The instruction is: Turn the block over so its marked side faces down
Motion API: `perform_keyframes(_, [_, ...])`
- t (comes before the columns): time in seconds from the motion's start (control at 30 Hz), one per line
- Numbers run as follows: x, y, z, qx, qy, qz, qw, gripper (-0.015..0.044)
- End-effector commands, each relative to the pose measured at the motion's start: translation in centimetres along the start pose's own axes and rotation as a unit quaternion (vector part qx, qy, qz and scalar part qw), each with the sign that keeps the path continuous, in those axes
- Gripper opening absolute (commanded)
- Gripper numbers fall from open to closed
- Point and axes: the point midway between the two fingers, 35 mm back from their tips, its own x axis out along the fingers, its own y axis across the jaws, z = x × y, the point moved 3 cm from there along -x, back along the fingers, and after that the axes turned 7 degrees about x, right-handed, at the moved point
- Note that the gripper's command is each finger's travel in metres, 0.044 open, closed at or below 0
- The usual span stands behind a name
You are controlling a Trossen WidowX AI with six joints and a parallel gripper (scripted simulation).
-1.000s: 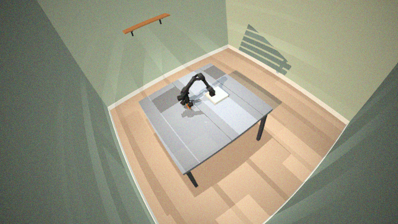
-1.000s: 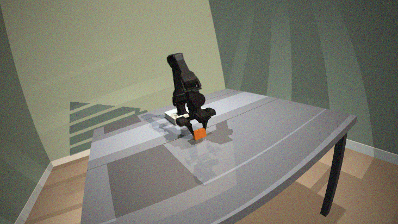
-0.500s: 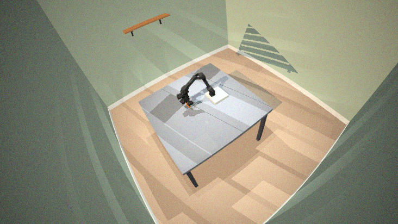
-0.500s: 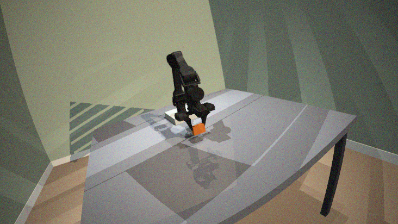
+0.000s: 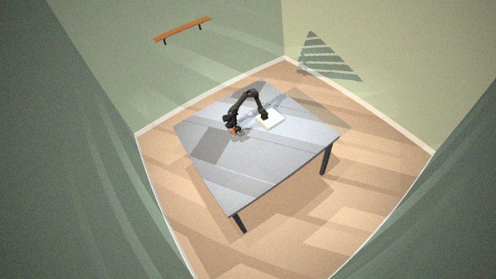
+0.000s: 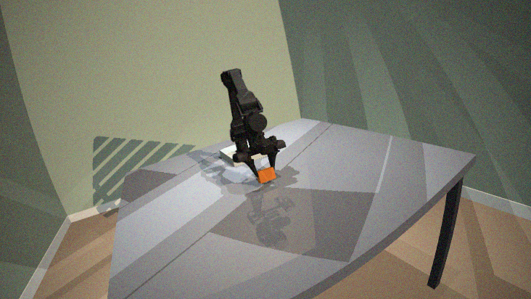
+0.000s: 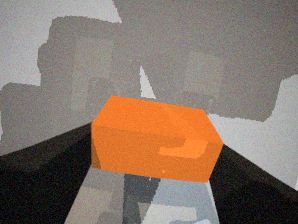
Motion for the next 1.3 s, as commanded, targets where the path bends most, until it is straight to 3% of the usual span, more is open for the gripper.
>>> perform_keyframes(0.0, [0.0,0.0,-0.2,-0.001,-0.039,0.006,0.999,0.0000])
perform_keyframes(0.67, [0.3,-0.2,-2.0,-0.006,-0.193,0.024,0.981,0.0000])
perform_keyframes(0.9, [0.3,-0.2,-2.0,-0.006,-0.200,0.024,0.980,0.0000])
perform_keyframes(1.27, [3.3,-0.4,-1.2,-0.002,-0.264,0.033,0.964,0.0000])
